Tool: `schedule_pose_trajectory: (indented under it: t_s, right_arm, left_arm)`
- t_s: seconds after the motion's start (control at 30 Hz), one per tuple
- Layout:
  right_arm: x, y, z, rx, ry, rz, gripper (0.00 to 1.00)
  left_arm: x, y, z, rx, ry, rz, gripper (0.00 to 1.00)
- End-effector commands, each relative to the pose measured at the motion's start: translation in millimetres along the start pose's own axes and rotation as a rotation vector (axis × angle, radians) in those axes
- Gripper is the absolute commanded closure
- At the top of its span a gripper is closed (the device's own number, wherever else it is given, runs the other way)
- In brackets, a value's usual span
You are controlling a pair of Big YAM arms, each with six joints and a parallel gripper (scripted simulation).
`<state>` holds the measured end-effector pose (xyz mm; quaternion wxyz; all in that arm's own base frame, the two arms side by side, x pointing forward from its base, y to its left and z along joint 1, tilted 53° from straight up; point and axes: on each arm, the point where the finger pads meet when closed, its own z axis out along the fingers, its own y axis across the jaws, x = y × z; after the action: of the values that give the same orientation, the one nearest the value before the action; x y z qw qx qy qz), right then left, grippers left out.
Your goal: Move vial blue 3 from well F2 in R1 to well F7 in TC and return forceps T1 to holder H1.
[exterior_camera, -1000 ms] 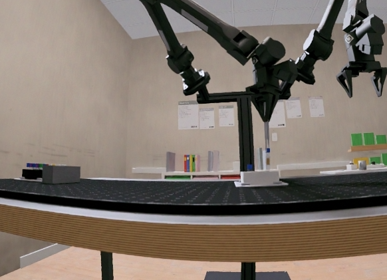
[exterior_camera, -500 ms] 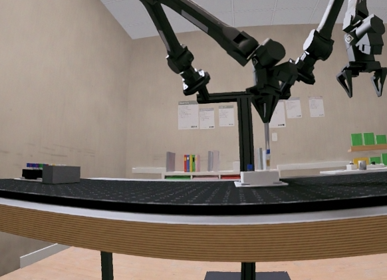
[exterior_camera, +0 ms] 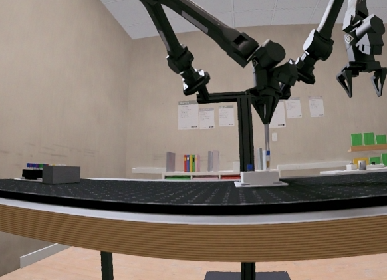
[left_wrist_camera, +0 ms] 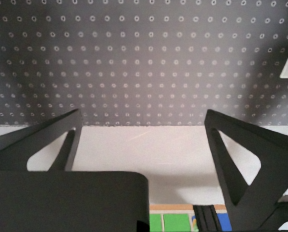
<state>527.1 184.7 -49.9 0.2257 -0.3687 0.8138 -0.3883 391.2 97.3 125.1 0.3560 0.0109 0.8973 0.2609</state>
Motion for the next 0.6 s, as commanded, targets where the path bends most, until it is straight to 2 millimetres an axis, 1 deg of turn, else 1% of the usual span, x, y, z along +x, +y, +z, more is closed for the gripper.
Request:
schedule_pose_trajectory:
  t_s: [0.0, 0.03, 0.07, 0.17, 0.37, 0.57]
  right_arm:
    - [-0.7, -5.0, 12.8, 0.003, 0.007, 0.012, 0.91]
    - [-2.0, -5.9, 13.0, 0.004, 0.006, 0.013, 0.91]
    - [2.6, -3.1, 13.4, -0.001, 0.015, 0.002, 0.91]
    - [6.6, 0.1, 15.0, -0.008, 0.026, -0.012, 0.91]
    - [-1.4, -5.6, 15.7, 0.003, 0.008, 0.011, 0.91]
    - [3.8, -1.2, 17.7, -0.004, 0.018, -0.001, 0.91]
  left_arm:
    - [-3.6, 1.4, -0.9, -0.003, -0.013, 0.001, 0.0]
    - [-3.6, 1.4, -0.9, -0.003, -0.013, 0.001, 0.0]
    - [-3.6, 1.4, -0.9, -0.003, -0.013, 0.001, 0.0]
    - [-3.6, 1.4, -0.9, -0.003, -0.013, 0.001, 0.0]
    - [-3.6, 1.4, -0.9, -0.003, -0.013, 0.001, 0.0]
    - [-3.6, 1.4, -0.9, -0.003, -0.013, 0.001, 0.0]
